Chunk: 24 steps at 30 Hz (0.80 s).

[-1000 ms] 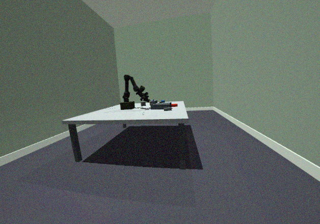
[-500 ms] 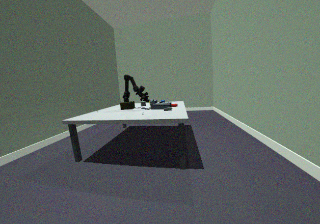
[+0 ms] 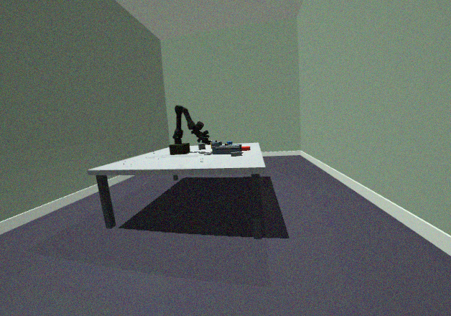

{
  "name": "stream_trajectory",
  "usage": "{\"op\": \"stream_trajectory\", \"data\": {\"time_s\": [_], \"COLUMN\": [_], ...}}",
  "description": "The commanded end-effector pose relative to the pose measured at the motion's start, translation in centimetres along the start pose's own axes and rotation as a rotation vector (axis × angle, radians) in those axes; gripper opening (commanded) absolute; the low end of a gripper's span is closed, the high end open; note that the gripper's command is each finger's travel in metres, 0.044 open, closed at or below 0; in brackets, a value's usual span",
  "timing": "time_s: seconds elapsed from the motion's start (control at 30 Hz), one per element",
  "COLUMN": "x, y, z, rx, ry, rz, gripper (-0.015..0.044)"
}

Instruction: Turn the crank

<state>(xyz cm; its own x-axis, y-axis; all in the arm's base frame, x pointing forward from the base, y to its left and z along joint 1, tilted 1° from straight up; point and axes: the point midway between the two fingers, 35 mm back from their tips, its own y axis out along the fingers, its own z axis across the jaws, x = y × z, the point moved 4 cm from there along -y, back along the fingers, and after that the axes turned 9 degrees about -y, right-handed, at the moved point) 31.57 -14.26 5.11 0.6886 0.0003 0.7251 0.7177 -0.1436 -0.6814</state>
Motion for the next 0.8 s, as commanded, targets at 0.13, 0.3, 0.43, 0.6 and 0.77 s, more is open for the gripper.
{"op": "stream_trajectory", "data": {"time_s": [0.13,0.3,0.43,0.6,0.77], "x": [-0.5,-0.7,-0.9,-1.3,-1.7], "y": [0.4,0.5,0.7,1.0,1.5], "z": [-0.9,-1.1,-1.2,-1.5,-1.6], "rx": [-0.02,-0.02,-0.02,-0.02,-0.02], "ry": [0.006,0.006,0.006,0.006,0.006], "rz": [0.007,0.007,0.007,0.008,0.008], "gripper": [0.0,0.0,0.0,0.0,0.0]}}
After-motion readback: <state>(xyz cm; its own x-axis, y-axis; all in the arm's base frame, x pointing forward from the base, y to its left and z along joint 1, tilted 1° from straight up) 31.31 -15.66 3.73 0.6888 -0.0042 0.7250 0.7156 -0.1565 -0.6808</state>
